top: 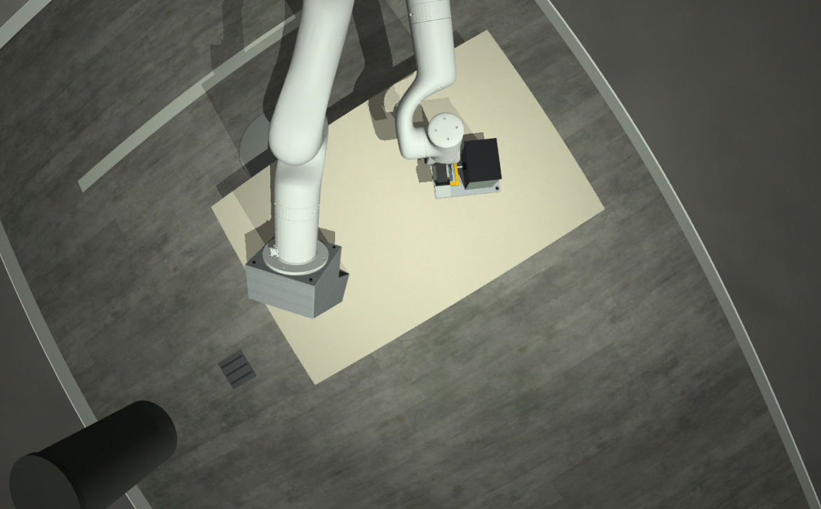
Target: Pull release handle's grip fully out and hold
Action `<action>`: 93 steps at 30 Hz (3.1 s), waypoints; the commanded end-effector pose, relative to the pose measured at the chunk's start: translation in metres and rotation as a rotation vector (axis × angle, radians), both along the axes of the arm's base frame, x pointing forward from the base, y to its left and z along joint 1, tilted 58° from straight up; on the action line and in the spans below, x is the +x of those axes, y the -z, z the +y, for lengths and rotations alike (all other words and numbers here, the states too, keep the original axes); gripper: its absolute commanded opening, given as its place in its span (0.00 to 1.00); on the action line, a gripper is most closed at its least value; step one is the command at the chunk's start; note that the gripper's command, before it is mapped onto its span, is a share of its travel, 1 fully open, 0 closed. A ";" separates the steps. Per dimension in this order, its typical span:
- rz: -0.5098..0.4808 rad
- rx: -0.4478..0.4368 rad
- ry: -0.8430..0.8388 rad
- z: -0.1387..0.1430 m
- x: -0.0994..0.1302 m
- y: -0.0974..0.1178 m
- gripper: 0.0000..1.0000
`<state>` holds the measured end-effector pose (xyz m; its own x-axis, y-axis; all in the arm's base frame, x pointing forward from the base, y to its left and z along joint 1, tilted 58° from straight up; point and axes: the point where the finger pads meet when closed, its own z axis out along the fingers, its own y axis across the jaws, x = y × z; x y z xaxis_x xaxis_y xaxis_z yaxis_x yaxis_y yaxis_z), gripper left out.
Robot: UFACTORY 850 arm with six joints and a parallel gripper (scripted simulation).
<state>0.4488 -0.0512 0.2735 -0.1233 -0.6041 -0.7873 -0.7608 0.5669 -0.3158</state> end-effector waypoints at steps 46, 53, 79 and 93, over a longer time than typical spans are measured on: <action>-0.001 0.000 0.000 0.000 0.000 0.000 0.50; -0.001 0.000 0.000 0.000 0.000 0.000 0.50; -0.001 0.000 0.000 0.007 0.008 0.006 0.50; -0.001 0.000 0.000 0.018 0.021 0.017 0.50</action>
